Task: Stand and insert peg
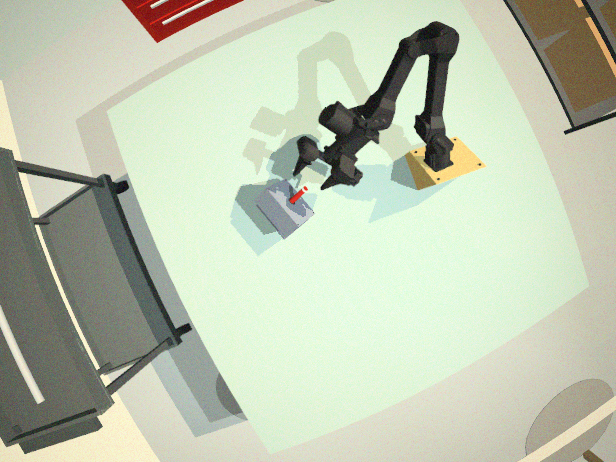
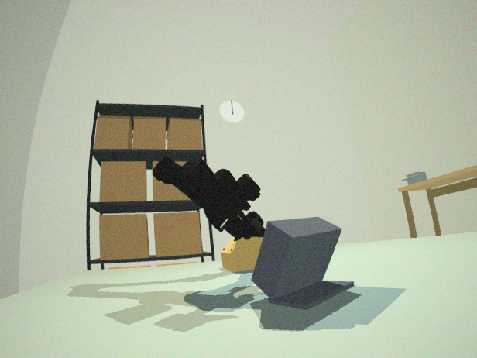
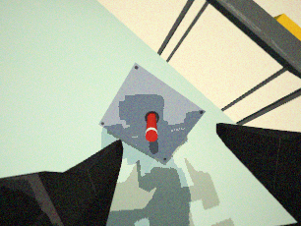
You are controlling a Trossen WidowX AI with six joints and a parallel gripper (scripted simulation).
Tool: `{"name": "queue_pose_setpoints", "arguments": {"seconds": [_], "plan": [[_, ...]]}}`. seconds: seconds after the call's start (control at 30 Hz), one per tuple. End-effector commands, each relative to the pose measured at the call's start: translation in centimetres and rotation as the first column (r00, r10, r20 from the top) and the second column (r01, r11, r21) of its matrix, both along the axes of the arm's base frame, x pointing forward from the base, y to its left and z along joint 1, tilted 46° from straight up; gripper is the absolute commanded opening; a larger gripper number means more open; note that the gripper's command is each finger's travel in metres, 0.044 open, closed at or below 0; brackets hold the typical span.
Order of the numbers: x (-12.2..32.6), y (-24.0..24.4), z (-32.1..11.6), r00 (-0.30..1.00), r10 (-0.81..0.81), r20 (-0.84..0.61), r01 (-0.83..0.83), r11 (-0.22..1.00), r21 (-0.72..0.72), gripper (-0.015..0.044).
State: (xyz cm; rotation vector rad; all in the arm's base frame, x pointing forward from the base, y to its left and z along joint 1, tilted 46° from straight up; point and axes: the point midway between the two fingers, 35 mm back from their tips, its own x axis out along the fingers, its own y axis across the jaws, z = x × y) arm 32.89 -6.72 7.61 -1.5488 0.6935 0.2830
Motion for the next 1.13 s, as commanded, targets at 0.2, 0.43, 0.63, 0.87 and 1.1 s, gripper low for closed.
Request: {"name": "queue_pose_setpoints", "arguments": {"seconds": [0.2,0.43,0.63,0.87,1.1], "plan": [[-0.7,0.2,0.5,1.0,-0.005,0.0,0.005,1.0,0.001,0.044],[-1.1,0.4,0.8,1.0,-0.004,0.0,0.004,1.0,0.001,0.044],[-1.4,0.5,1.1,1.0,-0.004,0.001,0.004,1.0,0.001,0.044],[-1.7,0.6,1.4,1.0,-0.003,0.001,0.003,1.0,0.001,0.044],[-2.1,0.8,1.7,1.0,-0.003,0.001,0.003,1.0,0.001,0.044]]}}
